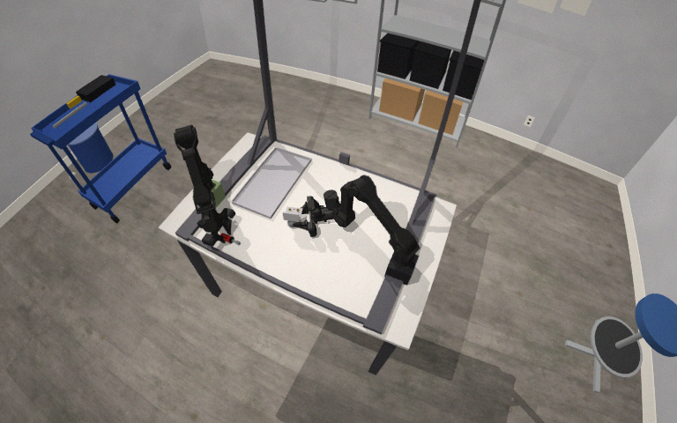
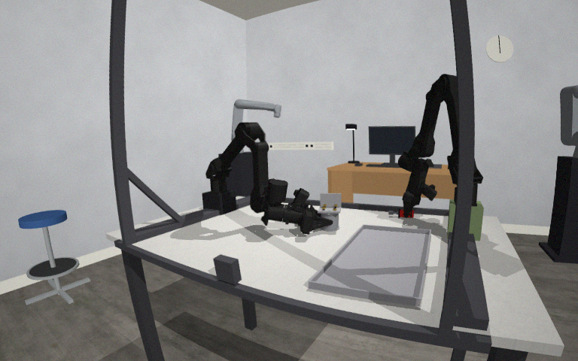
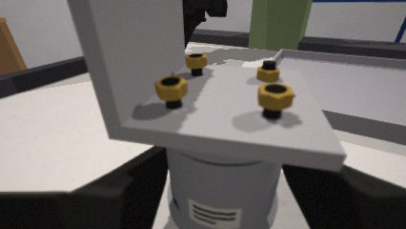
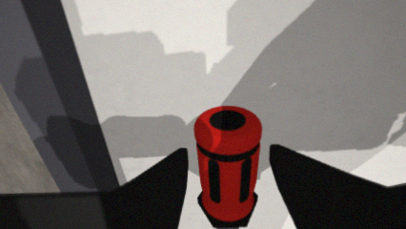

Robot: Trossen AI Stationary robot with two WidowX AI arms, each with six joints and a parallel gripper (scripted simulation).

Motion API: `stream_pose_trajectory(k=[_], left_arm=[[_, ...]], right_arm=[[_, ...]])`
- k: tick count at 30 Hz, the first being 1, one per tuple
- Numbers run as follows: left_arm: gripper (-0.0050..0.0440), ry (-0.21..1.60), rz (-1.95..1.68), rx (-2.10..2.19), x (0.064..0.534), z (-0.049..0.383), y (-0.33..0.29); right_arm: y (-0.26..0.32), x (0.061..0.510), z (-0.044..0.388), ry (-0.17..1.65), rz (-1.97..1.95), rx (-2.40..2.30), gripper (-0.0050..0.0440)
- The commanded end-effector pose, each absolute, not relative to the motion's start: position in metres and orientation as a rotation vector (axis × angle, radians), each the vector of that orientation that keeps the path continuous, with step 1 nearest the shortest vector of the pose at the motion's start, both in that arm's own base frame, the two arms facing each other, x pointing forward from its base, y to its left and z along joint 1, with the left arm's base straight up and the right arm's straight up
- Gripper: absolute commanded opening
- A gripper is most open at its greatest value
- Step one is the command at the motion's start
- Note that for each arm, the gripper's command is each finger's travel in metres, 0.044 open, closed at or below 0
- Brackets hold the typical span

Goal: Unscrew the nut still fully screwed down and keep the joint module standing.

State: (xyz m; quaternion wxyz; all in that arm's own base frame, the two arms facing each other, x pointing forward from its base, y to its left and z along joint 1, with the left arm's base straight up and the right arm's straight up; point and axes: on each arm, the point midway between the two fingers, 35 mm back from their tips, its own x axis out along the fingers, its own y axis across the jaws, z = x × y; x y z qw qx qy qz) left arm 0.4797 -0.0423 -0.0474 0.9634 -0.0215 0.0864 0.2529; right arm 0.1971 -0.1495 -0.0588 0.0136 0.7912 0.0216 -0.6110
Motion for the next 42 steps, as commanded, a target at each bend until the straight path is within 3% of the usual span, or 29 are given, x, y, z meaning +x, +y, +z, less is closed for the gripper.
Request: stream_pose_trajectory(k=[1,5,6,22,23,39,40,42], left_arm=[[0.0295,0.142,0.514,-0.063,0.4871,-0.0327,-0.0420],[0.0295,0.142,0.514,-0.063,0.4871,-0.0327,-0.0420],[0.0275,0.142,0.514,-0.063,0.4871,-0.0327,-0.0420],[0.0275,0.142,0.514,-0.063,0.4871,-0.0327,-0.0420],[0.0260,0.142,0.514,-0.063,0.4871,-0.0327,-0.0420],[0.0260,0.142,0.514,-0.063,0.4871,-0.0327,-0.0420],[0.0245,0.142,0.514,-0.063,0.4871,-0.0327,-0.0420],[0.0245,0.142,0.514,-0.063,0.4871,-0.0327,-0.0420]], right_arm=[[-0.1509,0.2001,-0.0587,0.058,-1.891,2.465,0.0215],[-0.1534,0.2024,-0.0555,0.052,-1.873,2.470,0.0215],[-0.1514,0.2005,-0.0587,0.058,-1.890,2.466,0.0215],[-0.1531,0.2029,-0.0588,0.053,-1.876,2.469,0.0215],[-0.1531,0.2029,-0.0587,0.053,-1.876,2.469,0.0155],[-0.1531,0.2029,-0.0587,0.053,-1.876,2.469,0.0155],[-0.1531,0.2029,-0.0587,0.053,-1.876,2.469,0.0132],[-0.1531,0.2029,-0.0587,0.053,-1.876,2.469,0.0132]])
